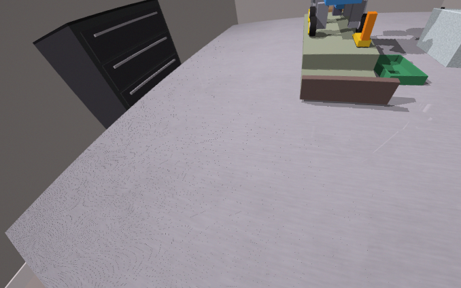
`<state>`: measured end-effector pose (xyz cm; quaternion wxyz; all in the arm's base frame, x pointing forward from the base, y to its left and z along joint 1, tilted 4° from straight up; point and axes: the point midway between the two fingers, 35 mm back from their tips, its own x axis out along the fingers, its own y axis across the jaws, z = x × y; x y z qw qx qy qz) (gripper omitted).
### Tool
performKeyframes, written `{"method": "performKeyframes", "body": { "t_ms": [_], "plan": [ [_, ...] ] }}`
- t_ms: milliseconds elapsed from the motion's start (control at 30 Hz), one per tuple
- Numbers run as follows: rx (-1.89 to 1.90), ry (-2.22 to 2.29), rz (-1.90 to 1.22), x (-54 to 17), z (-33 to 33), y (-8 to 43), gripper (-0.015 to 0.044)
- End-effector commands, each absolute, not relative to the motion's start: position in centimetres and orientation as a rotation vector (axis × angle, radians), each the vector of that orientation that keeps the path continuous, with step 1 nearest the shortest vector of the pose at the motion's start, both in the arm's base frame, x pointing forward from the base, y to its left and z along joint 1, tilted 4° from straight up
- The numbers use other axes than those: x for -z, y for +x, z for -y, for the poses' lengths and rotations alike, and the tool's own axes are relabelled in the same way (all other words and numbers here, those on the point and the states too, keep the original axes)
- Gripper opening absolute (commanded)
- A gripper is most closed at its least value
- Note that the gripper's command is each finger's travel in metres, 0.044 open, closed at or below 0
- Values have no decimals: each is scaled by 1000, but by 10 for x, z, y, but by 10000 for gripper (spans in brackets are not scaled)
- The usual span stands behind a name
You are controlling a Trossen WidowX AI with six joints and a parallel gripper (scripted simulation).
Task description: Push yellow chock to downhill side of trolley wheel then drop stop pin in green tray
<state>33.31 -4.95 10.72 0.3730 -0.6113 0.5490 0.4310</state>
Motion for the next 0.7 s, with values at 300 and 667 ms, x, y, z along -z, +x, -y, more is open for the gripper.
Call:
{"method": "performKeyframes", "body": {
  "t_ms": [300,667],
  "plan": [
    [-1096,-1573,-1407,-113,69,336,0],
    [-1096,-1573,-1408,-114,75,324,0]
  ]
}}
